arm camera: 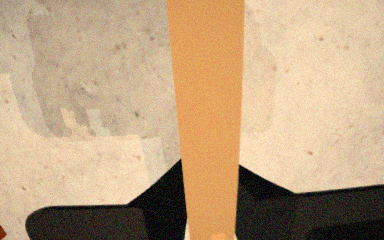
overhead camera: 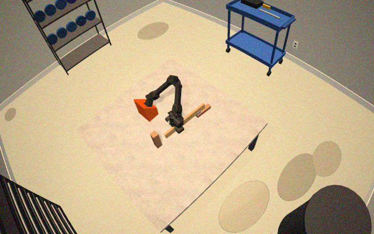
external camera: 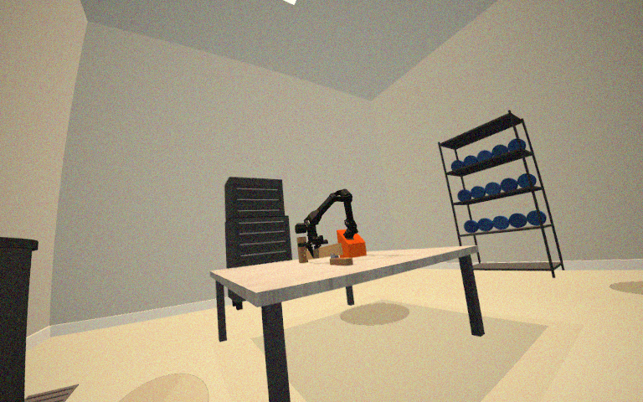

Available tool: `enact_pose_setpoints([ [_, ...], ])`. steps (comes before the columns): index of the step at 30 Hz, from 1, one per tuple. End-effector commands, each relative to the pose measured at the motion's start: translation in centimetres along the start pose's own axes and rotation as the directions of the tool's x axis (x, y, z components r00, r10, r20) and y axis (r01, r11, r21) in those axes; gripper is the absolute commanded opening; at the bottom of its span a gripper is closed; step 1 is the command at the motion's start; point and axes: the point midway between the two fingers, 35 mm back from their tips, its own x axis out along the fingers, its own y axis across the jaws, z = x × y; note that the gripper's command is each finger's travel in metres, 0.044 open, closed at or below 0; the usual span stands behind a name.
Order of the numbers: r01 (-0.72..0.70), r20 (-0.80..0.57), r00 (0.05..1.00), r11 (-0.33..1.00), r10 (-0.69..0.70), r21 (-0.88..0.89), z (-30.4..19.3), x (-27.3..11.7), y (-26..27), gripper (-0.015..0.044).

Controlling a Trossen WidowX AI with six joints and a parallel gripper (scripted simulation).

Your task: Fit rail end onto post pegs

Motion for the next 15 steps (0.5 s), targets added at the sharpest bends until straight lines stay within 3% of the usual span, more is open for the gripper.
enact_pose_setpoints([
  [1, 0.010, 0.008, 1.000, 1.000, -0.010, 0.000, 0.03, -0.51, -0.24, 0.0000],
  [15, 0.010, 0.008, 1.000, 1.000, -0.010, 0.000, 0.01, -1.21, -0.24, 0.0000],
])
